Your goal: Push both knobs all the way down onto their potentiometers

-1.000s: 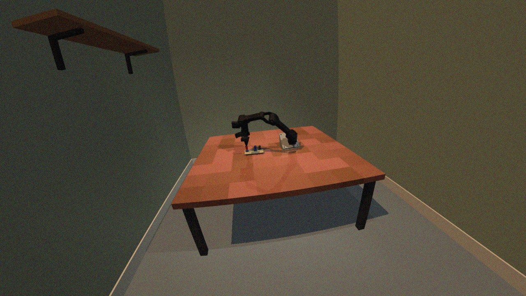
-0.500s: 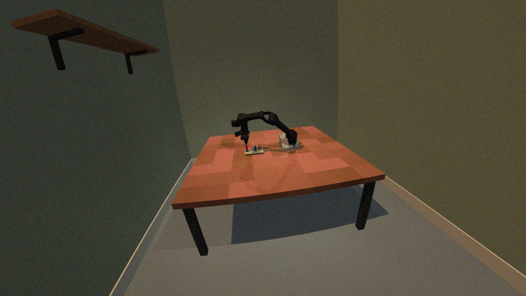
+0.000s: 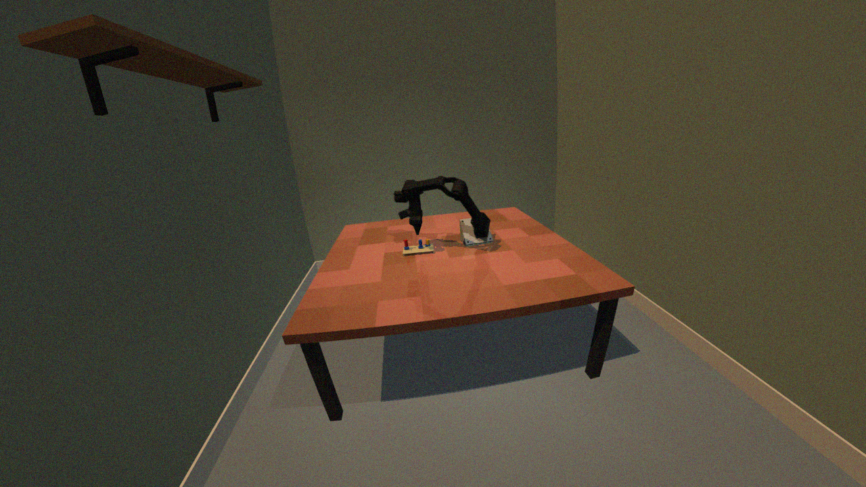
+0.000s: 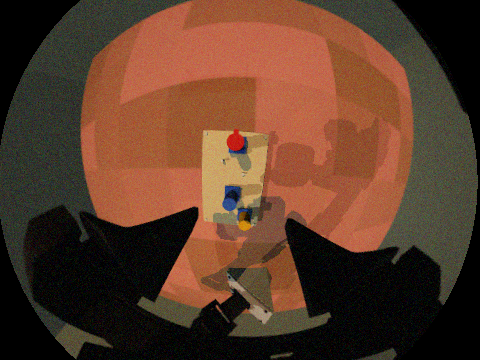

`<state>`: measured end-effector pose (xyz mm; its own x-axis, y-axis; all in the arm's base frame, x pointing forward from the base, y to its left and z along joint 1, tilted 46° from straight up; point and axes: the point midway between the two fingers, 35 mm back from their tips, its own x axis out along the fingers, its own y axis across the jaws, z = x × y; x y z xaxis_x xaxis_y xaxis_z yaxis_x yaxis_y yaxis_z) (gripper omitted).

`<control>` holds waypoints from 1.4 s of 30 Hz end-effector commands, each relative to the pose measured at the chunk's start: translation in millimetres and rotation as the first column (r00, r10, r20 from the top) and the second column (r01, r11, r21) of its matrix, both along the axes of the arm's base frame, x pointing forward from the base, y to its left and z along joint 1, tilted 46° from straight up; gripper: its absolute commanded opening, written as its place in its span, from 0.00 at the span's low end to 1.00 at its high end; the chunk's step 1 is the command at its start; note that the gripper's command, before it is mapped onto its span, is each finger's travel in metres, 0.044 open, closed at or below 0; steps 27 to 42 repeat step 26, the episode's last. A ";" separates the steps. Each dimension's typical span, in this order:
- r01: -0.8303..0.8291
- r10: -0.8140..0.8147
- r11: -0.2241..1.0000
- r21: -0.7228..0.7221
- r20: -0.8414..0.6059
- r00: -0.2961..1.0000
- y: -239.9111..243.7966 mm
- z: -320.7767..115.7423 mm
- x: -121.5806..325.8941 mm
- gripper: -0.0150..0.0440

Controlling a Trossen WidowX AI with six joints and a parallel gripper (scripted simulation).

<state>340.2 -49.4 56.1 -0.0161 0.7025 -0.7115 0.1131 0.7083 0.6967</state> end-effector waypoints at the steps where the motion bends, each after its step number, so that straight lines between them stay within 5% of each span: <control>1: -0.006 0.006 1.000 -0.007 0.000 1.000 -5.6 3.4 -40.3 1.00; 9: -0.001 0.001 1.000 0.007 -0.007 1.000 3.2 5.3 -129.6 1.00; 42: 0.000 0.000 1.000 0.008 -0.007 1.000 3.7 5.2 -131.6 1.00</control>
